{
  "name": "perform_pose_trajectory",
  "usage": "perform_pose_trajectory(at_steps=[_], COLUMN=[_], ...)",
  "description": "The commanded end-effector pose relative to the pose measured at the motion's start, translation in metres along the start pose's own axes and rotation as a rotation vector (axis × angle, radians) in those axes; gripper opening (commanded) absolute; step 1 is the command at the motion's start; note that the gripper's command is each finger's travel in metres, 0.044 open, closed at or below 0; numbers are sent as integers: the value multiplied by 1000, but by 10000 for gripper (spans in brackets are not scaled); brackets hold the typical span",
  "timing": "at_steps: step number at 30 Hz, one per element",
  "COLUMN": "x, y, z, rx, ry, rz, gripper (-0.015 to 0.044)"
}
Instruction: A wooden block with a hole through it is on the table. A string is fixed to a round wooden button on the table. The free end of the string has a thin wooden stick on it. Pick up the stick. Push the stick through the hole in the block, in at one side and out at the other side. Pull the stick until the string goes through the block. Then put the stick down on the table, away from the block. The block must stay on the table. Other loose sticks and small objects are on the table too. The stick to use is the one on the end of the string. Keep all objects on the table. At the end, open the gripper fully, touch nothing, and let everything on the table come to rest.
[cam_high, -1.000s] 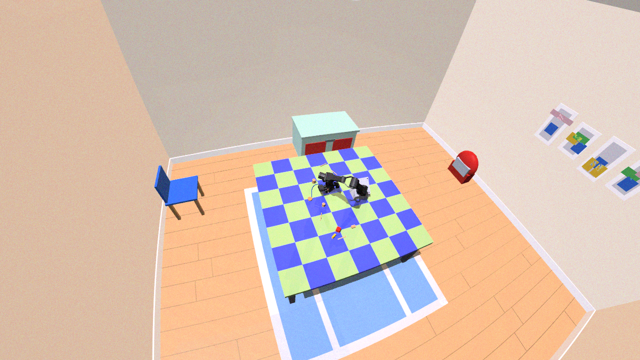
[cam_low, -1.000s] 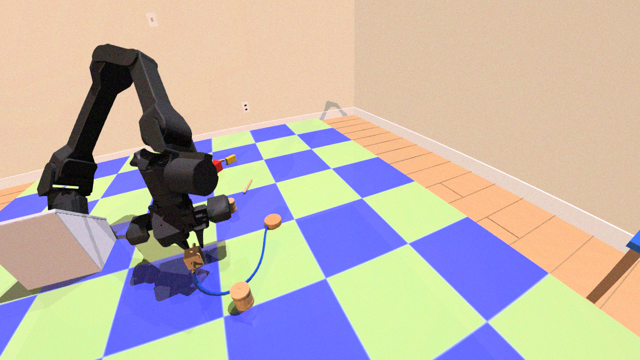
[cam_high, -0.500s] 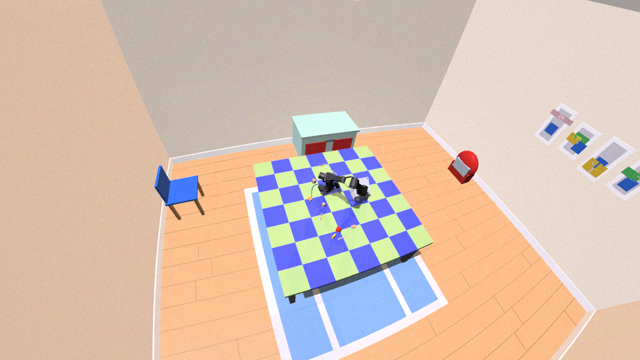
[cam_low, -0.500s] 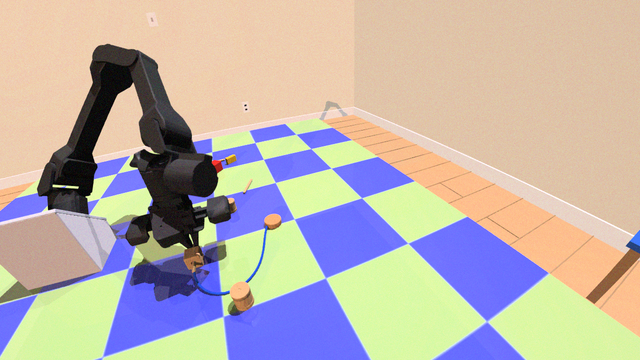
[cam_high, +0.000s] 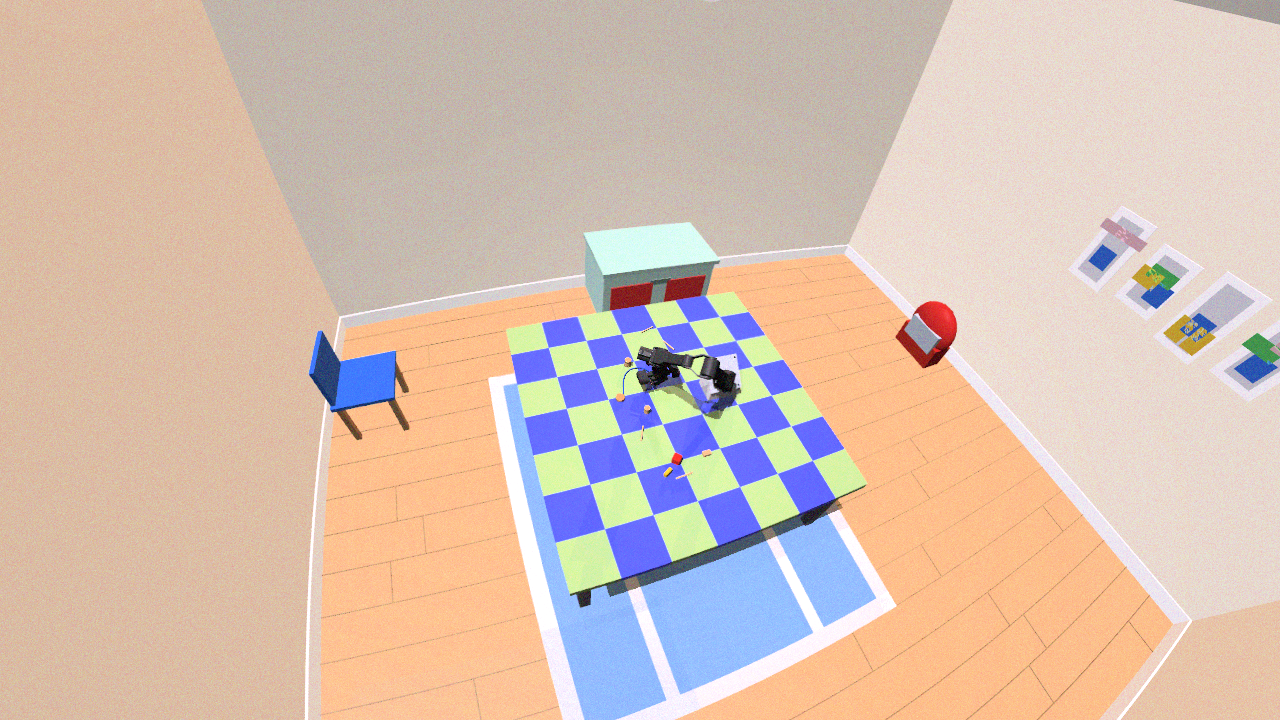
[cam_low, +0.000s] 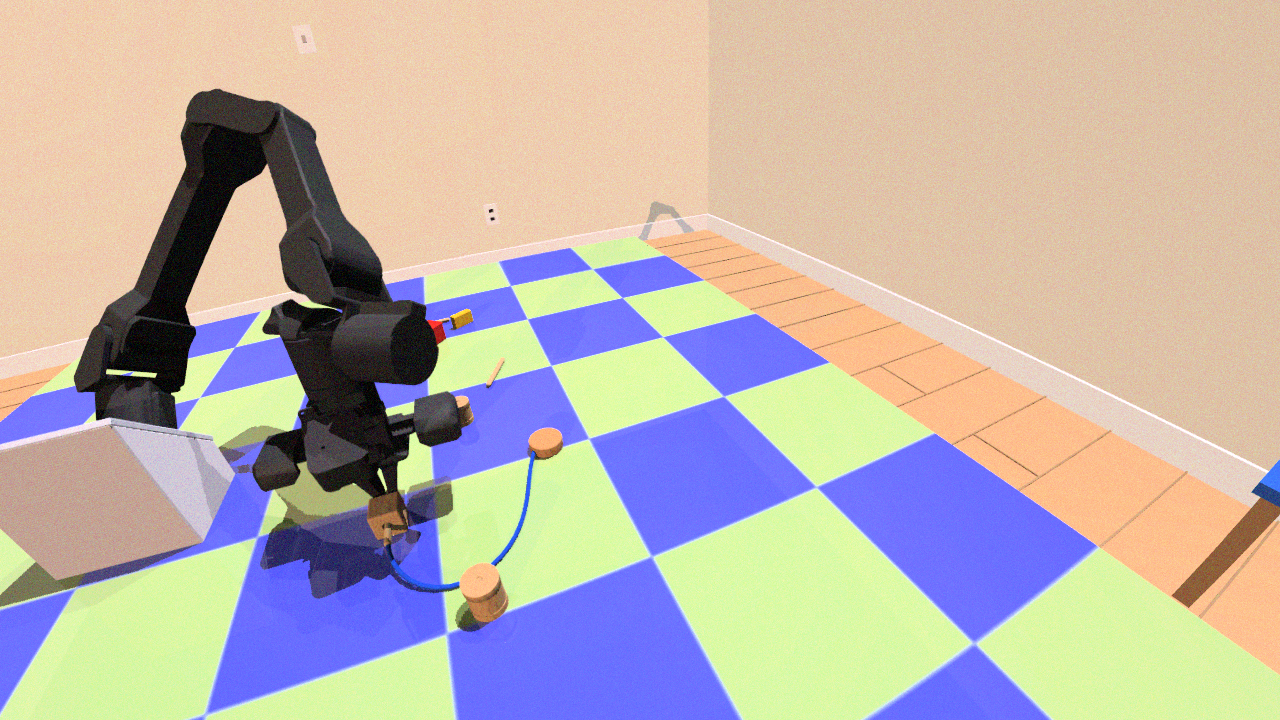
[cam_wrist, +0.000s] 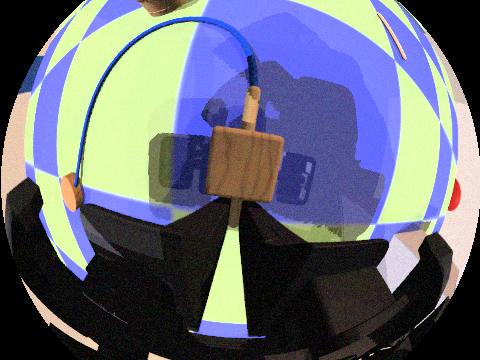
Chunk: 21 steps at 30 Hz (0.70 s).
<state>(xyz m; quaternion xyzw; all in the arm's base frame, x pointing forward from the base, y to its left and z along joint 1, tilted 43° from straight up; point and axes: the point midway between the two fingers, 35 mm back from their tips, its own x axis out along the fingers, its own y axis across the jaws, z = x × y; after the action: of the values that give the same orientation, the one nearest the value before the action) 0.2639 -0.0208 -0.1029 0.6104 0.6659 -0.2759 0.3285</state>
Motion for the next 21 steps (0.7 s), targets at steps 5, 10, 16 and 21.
perform_pose_trajectory(at_steps=[5,10,16,21], x=[-1,-1,-1,-3], y=[0,0,0,1], z=[0,-1,-5,-12], rx=[4,4,4,3], ry=[-8,-9,-9,-8], rz=[-1,-2,-3,-6], gripper=[0,0,0,0])
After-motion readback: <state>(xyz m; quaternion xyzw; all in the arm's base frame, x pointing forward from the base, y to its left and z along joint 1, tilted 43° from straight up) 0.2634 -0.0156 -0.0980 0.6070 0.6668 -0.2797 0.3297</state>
